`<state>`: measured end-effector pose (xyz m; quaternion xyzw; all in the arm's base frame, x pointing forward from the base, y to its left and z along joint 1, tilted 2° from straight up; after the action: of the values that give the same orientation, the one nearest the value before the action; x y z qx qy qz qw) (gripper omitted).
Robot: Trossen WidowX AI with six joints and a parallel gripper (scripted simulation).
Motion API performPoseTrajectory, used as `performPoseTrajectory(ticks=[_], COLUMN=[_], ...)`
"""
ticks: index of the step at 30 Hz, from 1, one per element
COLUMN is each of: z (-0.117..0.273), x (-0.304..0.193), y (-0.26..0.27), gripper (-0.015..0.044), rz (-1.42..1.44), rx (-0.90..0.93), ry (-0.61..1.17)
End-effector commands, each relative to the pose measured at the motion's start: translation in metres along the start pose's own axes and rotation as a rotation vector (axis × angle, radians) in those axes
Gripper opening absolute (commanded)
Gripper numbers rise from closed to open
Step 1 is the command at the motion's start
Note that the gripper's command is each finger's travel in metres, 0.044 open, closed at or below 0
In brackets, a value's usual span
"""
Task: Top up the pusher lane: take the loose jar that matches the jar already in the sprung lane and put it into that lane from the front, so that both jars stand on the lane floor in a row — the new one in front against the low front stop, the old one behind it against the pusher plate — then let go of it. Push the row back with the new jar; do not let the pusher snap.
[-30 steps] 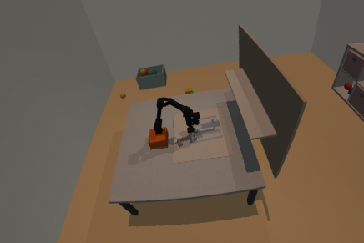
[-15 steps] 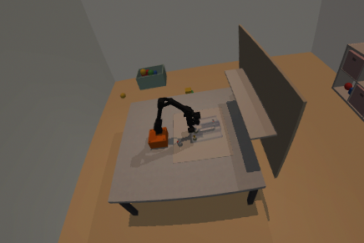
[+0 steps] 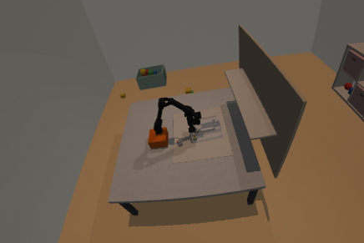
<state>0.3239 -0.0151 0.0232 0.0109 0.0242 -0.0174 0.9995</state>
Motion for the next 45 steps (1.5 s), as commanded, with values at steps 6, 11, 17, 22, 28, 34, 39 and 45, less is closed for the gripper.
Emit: performPoseTrajectory(ticks=[6, 11, 17, 22, 28, 34, 39, 45], z=[0.0075, 0.0082, 0.0089, 0.0089, 0.0089, 0.0086, 0.0079, 0.0079], x=[0.0147, 0.0169, 0.0192, 0.0193, 0.0193, 0.0193, 0.0193, 0.0193], y=[0.0005, 0.0007, 0.0009, 0.0009, 0.0009, 0.0009, 0.0009, 0.0009], gripper=[0.0, 0.0, 0.0, 0.0, 0.0, 0.0, 0.0, 0.0], rz=[-0.001, -0.001, -0.001, -0.001, -0.001, -0.001, -0.001, -0.001], rx=[-0.001, -0.001, -0.001, -0.001, -0.001, -0.001, -0.001, -0.001], ry=[-0.04, -0.04, -0.041, -0.041, -0.041, -0.041, -0.041, -0.041])
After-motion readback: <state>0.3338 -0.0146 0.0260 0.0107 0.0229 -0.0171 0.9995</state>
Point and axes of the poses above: the point midway between the two fingers, 35 mm back from their tips, its own z axis back along the fingers, its own y axis across the jaws, x = y × z, the point moved 3 cm from there along z, back along the fingers, and after that the axes turned 4 degrees about -z, right-handed, at the moved point
